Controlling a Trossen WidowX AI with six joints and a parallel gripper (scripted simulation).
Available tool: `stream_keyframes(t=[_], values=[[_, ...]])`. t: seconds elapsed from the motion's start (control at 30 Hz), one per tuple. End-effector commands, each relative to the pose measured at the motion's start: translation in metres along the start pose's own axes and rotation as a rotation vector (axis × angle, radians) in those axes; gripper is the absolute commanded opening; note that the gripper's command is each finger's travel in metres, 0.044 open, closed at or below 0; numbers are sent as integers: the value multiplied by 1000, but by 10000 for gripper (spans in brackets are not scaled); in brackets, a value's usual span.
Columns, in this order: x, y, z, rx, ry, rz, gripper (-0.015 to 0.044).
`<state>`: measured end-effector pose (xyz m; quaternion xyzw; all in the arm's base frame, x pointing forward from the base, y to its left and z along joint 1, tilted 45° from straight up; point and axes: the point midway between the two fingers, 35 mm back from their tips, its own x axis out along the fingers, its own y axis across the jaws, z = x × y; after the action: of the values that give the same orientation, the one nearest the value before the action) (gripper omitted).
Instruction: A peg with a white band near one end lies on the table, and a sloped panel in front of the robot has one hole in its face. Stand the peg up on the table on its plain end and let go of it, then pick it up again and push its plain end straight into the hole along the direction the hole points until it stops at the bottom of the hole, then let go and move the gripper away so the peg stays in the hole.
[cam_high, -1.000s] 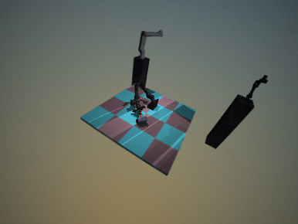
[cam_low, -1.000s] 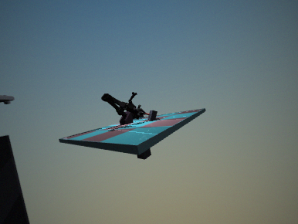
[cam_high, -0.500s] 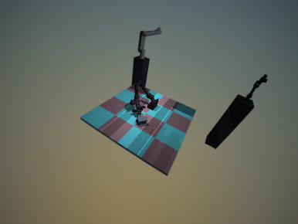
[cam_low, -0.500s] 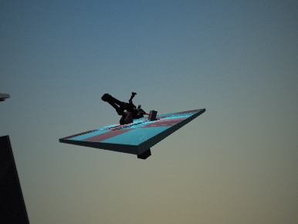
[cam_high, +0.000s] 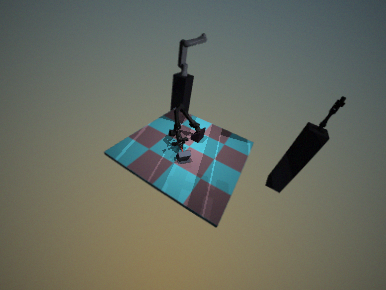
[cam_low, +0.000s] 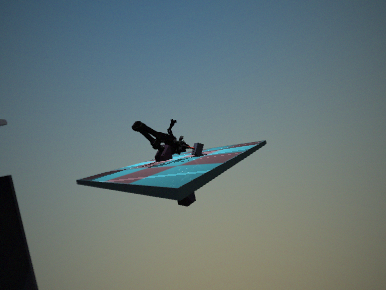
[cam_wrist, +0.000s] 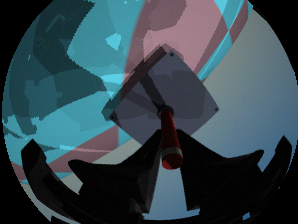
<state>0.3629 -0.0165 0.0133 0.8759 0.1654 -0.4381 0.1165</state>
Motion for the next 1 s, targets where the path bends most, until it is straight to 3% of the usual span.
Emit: stream_keyframes(t=[0.0, 0.97], values=[[4, 0, 2, 5, -5, 0, 0], [23, 1, 1, 5, -5, 0, 0]])
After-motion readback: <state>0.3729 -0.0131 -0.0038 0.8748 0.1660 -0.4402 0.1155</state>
